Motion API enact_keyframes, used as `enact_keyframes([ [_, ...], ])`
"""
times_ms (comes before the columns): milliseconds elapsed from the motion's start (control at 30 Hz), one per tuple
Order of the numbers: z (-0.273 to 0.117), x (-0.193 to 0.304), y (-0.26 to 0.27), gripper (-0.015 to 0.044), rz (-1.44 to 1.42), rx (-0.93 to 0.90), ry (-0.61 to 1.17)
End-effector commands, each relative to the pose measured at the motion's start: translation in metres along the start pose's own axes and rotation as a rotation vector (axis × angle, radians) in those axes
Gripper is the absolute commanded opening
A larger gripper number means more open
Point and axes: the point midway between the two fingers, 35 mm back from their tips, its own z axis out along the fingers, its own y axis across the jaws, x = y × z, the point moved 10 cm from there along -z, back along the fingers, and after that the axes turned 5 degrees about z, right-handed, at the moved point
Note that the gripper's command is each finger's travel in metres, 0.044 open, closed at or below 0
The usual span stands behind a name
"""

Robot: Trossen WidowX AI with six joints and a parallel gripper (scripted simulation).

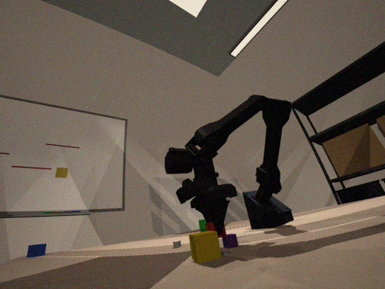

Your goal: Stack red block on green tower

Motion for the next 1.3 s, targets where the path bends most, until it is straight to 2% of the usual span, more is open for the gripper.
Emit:
enact_keyframes([
  [0,-0.022,0.0,0.001,0.0,-0.008,0.003,-0.006],
  [433,-0.086,0.0,0.001,0.0,-0.007,0.006,-0.007],
  [767,-0.091,-0.001,0.0,0.0,-0.007,0.007,-0.007],
  [1267,-0.101,-0.007,-0.109,0.0,0.005,0.046,-0.028],
])
